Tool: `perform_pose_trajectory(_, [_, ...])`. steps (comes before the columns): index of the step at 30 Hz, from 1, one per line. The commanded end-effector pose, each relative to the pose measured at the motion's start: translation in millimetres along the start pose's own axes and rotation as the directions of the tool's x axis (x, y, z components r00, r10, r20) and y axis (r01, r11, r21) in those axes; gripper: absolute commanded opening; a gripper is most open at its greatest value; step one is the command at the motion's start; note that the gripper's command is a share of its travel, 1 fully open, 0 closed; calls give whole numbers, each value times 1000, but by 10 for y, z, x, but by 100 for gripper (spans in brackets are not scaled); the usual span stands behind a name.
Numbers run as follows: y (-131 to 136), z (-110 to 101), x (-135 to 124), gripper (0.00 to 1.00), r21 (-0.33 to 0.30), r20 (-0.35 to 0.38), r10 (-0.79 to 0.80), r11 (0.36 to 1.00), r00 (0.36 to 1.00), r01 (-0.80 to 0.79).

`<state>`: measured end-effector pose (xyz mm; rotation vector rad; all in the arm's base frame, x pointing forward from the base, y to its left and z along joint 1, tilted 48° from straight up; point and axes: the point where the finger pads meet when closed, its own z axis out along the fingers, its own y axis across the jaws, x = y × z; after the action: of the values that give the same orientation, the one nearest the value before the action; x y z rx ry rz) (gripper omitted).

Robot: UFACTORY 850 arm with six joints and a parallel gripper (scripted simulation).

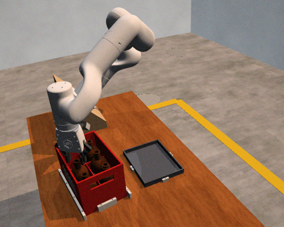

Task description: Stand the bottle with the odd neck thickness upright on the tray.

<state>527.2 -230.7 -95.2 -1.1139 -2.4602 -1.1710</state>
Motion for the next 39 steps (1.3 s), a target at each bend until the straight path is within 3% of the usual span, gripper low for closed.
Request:
perform_pose_trajectory(1, [4,41,-7,65,0,2,-1,1000,1000,1])
perform_pose_trajectory(36, [4,146,-7,65,0,2,-1,1000,1000,1])
perform_pose_trajectory(37, [4,146,-7,0,0,2,-1,1000,1000,1])
perform_pose_trajectory(39, [4,146,-7,0,0,2,-1,1000,1000,1])
